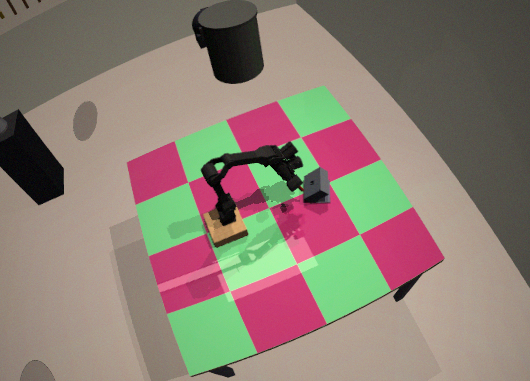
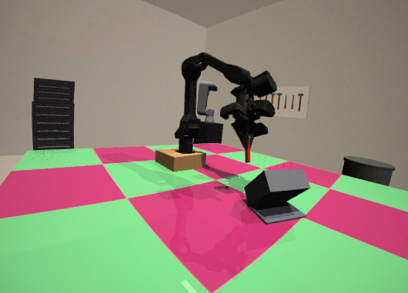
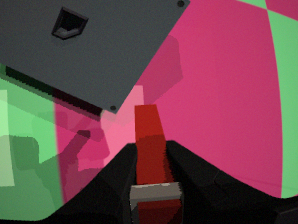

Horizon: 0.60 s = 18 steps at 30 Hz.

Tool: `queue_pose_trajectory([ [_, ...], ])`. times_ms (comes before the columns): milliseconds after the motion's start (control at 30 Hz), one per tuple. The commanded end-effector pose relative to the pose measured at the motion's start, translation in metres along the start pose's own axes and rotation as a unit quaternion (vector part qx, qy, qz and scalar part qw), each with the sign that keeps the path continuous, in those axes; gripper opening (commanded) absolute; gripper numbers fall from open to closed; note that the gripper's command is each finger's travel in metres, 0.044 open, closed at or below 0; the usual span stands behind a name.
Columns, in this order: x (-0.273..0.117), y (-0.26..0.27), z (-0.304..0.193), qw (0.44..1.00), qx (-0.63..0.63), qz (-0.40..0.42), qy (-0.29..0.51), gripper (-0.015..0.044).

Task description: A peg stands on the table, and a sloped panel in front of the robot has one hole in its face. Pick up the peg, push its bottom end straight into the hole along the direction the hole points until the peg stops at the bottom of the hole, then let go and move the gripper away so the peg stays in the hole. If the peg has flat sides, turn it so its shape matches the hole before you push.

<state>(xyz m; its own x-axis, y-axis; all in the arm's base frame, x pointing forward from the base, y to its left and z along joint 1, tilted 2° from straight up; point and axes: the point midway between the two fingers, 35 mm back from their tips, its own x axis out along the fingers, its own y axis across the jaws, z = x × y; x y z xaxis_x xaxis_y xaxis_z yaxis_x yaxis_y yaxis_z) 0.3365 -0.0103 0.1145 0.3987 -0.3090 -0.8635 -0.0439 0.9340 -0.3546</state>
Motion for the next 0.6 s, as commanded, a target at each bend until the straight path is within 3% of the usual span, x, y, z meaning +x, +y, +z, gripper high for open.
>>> queue_pose_trajectory([
  [0,-0.001,0.004,-0.002,1.000,0.016,-0.004,-0.005,0.0000],
  [567,-0.009,0.018,0.002,0.996,0.081,-0.009,-0.038,0.0000],
])
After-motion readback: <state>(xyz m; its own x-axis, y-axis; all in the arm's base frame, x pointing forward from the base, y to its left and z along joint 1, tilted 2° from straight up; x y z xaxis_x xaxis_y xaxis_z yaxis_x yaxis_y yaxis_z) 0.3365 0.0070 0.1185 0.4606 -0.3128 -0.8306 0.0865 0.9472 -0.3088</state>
